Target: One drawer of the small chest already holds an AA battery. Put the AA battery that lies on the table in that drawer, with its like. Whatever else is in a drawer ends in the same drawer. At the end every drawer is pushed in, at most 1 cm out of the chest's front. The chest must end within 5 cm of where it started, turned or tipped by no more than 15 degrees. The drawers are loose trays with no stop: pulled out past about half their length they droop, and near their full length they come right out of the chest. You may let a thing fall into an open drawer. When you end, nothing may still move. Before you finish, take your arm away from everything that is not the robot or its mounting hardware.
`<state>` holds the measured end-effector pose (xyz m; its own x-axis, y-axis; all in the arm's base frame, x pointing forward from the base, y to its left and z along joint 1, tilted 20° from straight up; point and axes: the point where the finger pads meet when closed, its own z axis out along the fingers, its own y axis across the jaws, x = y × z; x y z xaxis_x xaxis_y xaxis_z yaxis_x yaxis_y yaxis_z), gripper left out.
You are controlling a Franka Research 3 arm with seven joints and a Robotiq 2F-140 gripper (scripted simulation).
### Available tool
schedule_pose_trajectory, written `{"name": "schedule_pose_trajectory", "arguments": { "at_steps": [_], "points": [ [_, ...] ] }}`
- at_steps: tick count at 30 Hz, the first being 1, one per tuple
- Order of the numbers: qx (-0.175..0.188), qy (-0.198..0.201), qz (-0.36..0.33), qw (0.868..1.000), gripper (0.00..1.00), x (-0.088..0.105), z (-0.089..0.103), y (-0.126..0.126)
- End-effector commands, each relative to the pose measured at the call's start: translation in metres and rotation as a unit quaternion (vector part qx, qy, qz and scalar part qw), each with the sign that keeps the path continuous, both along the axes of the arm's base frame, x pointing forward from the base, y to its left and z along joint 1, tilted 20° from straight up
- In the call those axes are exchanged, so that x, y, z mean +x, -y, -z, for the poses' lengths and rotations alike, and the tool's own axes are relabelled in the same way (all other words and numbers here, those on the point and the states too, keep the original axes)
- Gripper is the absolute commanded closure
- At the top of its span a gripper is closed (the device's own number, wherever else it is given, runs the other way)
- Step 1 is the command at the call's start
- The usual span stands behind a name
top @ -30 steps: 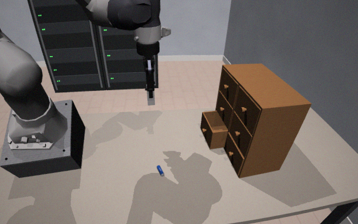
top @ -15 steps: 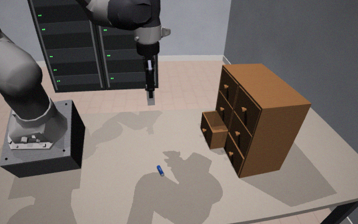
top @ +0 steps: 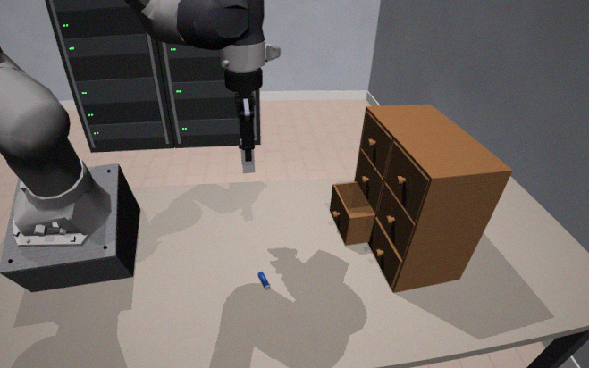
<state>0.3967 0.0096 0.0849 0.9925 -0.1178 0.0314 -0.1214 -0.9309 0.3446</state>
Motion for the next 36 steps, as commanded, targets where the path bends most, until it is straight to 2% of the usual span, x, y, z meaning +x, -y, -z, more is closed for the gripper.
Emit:
{"name": "schedule_pose_trajectory", "arguments": {
  "at_steps": [1, 2, 24, 29, 36],
  "points": [
    [-0.001, -0.002, -0.001, 1.0, 0.8, -0.001, 0.0, 0.001],
    [0.0, 0.0, 0.0, 1.0, 0.0, 0.0, 0.0, 0.0],
    [0.0, -0.001, 0.0, 1.0, 0.0, 0.0, -0.002, -0.001],
    [-0.001, -0.002, -0.001, 1.0, 0.0, 0.0, -0.011, -0.004],
    [-0.001, -0.002, -0.001, 1.0, 0.0, 0.001, -0.052, -0.019]
  ]
}}
